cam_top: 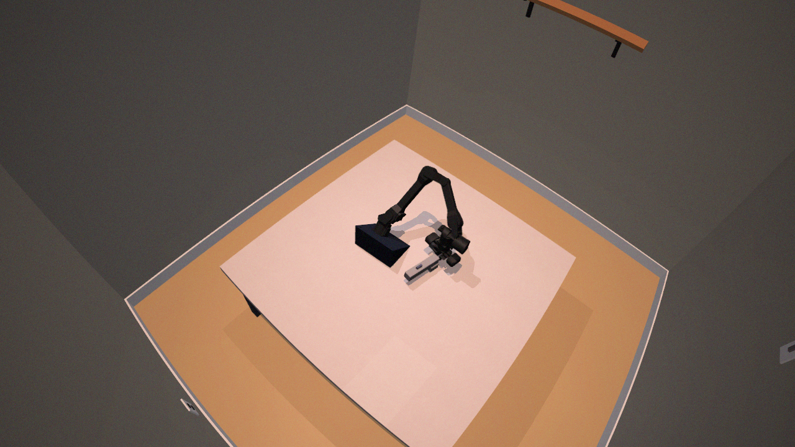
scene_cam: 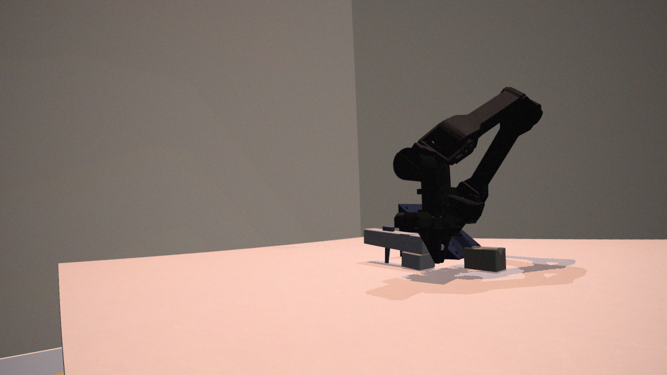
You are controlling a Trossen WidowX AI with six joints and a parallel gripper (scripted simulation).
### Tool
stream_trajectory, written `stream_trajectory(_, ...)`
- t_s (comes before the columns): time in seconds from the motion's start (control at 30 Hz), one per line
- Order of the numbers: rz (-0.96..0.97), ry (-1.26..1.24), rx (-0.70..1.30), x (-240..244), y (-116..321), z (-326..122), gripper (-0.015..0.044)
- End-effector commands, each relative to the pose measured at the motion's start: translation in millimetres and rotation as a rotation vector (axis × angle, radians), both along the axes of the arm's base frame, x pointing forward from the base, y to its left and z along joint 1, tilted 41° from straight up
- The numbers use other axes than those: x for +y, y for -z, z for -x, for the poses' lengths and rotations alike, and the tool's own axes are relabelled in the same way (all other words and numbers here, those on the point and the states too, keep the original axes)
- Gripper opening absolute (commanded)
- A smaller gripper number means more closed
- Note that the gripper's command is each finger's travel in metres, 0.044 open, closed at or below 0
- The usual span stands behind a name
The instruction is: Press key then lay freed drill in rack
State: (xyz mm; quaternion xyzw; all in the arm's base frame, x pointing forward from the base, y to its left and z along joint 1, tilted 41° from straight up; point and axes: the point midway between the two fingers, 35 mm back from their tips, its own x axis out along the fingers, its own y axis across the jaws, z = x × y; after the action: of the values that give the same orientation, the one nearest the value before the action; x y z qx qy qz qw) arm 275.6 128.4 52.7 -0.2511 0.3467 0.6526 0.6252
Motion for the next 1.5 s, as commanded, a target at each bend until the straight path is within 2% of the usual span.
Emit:
stream_trajectory(0.0,-0.003,0.004,0.001,3,-2,-1,0.0000)
stream_trajectory(1.27,-0.006,0.004,0.001,38,-30,-7,0.0000)
stream_trajectory(1.47,-0.003,-0.001,0.006,33,-24,-4,0.0158)
